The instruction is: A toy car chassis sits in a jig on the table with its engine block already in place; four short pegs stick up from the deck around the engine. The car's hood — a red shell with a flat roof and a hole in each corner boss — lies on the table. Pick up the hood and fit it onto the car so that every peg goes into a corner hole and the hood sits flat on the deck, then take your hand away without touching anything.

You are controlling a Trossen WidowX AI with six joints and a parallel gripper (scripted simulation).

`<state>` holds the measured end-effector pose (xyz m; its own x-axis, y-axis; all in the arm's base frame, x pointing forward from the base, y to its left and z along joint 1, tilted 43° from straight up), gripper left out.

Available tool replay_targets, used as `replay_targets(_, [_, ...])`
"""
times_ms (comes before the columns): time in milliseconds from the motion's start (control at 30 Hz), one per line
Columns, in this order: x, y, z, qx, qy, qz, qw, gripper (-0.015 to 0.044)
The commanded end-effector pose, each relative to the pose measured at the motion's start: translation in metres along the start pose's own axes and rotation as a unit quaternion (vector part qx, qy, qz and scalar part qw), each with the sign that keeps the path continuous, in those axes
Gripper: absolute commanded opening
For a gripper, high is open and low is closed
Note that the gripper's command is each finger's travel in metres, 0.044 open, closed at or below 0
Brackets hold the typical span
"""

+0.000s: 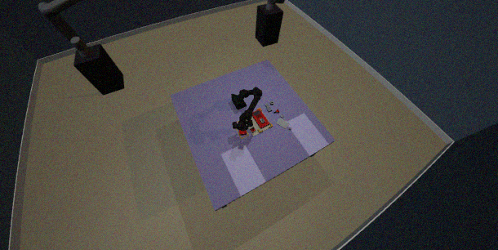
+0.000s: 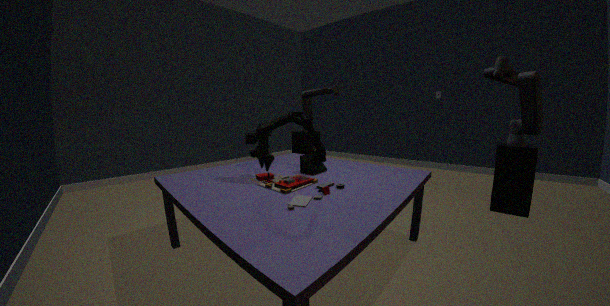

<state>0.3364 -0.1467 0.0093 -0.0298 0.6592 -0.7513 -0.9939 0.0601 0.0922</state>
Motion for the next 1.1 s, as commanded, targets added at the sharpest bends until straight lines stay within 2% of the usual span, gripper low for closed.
replay_targets(0, [0.005, 0.001, 0.0, 0.004, -0.003, 0.001, 1.0, 0.044])
replay_targets(1067, [0.029, 0.002, 0.0, 0.004, -0.004, 0.002, 1.0, 0.044])
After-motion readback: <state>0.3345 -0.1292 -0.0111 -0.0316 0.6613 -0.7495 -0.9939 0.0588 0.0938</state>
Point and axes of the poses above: the point midway between the two fingers, 35 mm back from their tips, its own x axis out along the fingers, its own z axis across the jaws, y = z × x, the point moved 9 cm from there along -x, back along the fingers, and after that the axes turned 8 degrees about -x, right-handed, at the moved point
